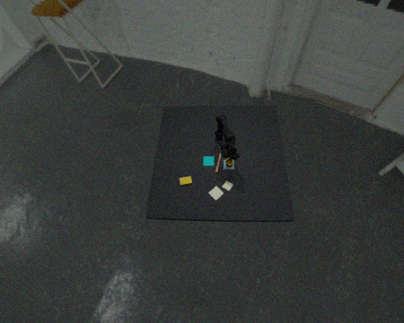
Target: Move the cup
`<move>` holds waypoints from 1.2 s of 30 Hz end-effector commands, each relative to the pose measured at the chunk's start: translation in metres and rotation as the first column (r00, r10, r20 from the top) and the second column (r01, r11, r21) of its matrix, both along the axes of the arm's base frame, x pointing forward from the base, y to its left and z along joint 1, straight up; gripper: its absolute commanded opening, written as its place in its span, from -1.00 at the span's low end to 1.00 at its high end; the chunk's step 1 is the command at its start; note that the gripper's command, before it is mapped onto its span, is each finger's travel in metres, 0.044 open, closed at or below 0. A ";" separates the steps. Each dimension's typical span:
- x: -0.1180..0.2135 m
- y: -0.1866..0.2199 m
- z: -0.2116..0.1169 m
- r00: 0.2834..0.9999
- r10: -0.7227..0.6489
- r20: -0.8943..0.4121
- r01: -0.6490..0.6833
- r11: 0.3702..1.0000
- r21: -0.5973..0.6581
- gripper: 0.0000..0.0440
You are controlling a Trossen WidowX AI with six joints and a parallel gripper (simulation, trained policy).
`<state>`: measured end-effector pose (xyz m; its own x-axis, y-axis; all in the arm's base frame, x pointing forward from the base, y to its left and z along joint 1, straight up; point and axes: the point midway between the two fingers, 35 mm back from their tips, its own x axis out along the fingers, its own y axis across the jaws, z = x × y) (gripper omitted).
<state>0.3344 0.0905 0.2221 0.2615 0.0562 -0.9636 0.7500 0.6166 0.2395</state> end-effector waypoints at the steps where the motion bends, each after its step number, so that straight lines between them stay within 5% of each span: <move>1: -0.005 -0.002 -0.015 0.997 -0.018 -0.075 0.015 0.999 -0.030 -0.27; 14: -0.021 -0.009 -0.055 0.964 -0.068 -0.258 0.038 0.992 -0.117 -0.24; 36: -0.033 -0.013 -0.123 0.921 -0.123 -0.369 0.053 0.980 -0.194 -0.10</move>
